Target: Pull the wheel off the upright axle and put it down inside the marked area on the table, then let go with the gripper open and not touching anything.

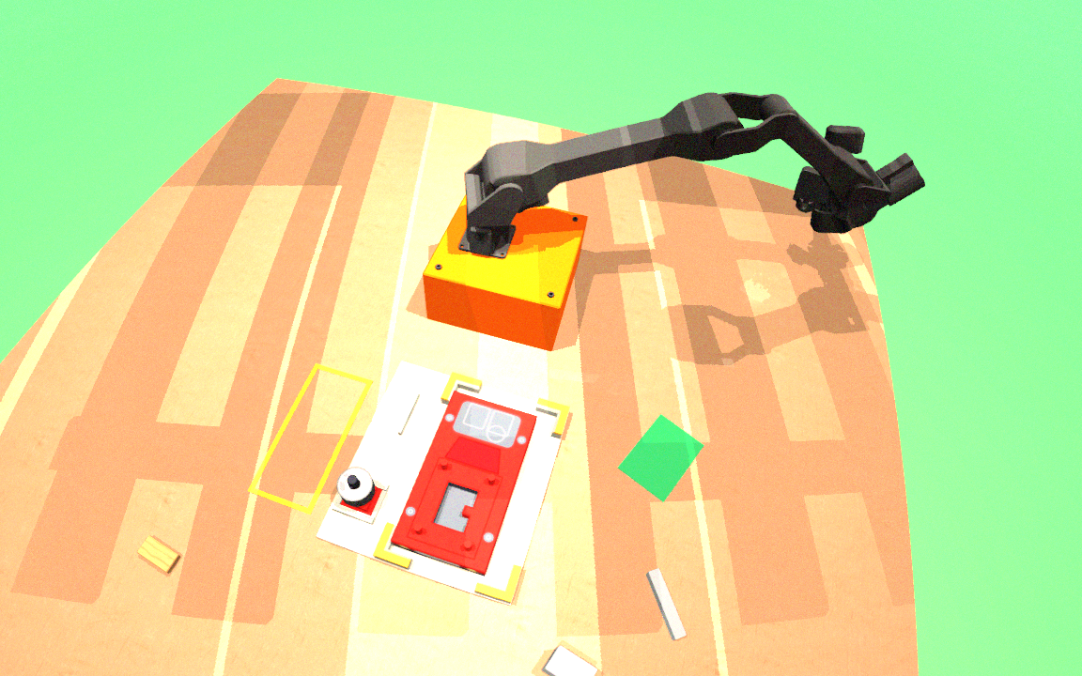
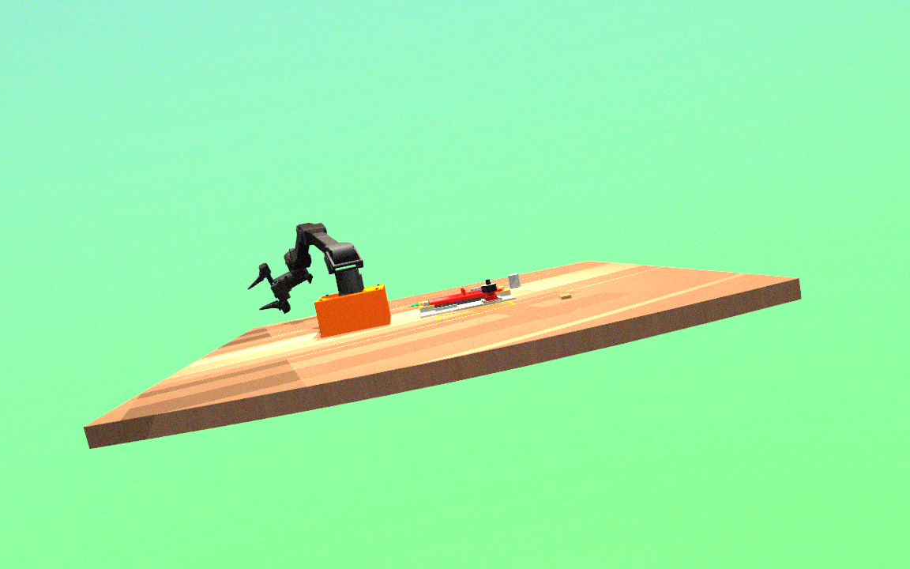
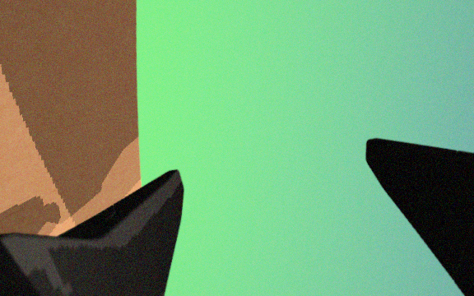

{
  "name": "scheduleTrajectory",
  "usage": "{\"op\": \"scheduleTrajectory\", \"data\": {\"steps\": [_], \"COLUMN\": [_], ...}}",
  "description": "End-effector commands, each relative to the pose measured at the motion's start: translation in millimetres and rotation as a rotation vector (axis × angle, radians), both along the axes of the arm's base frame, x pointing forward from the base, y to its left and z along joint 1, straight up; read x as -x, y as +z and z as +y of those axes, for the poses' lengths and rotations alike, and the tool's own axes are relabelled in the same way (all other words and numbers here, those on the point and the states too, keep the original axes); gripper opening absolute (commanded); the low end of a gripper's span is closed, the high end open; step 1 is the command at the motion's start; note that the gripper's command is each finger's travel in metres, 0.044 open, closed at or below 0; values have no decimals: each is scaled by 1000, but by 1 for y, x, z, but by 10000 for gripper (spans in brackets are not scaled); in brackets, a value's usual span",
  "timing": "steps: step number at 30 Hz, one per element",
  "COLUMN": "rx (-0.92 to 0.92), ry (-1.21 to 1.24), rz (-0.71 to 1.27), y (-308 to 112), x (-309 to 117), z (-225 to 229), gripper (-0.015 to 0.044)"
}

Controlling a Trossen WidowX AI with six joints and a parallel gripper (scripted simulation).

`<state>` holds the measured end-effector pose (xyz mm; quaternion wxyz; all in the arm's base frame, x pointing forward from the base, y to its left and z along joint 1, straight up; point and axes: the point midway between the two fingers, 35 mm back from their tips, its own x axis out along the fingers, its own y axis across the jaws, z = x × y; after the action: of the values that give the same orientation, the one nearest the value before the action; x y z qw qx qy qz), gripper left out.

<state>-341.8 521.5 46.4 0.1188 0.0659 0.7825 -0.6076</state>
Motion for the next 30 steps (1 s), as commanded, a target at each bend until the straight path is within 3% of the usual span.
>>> {"op": "scheduleTrajectory", "data": {"steps": [1, 4, 17, 30], "rx": [3, 49, 332, 639], "ry": [-5, -71, -453, -843], "rz": [-1, -21, -87, -80], "y": [0, 2, 5, 5], "x": [-2, -23, -155, -295], "z": [1, 14, 65, 79], "gripper": [374, 300, 300, 300]}}
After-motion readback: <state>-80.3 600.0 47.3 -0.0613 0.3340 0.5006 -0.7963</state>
